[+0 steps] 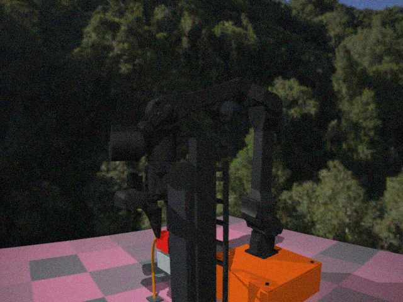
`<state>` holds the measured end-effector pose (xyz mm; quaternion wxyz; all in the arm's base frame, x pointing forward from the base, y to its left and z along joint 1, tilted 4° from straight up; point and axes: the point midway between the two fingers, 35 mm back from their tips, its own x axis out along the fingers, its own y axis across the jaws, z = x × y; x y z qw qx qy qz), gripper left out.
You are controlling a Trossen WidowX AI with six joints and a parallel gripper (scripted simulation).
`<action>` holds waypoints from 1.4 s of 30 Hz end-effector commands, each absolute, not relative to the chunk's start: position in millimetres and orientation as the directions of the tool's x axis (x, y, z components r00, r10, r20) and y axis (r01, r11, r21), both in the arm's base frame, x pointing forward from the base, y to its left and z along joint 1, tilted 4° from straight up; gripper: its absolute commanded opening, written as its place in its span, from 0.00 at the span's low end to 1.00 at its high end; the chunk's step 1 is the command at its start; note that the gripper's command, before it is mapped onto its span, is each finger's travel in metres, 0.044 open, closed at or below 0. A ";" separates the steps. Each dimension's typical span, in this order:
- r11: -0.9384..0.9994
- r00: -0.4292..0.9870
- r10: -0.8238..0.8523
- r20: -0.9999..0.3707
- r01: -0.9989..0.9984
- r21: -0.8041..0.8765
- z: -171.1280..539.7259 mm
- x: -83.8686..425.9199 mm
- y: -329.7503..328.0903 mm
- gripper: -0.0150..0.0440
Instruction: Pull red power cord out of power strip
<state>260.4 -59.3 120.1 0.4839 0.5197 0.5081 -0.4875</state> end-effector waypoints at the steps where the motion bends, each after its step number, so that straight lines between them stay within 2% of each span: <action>1: -0.014 0.011 0.056 -0.998 1.000 0.010 120.4 260.9 -59.3 0.27; 40: -0.017 0.008 0.055 -0.998 1.000 0.007 120.5 258.2 -115.5 0.25; 42: -0.017 0.007 0.057 -0.998 1.000 0.006 119.8 258.4 -109.7 0.34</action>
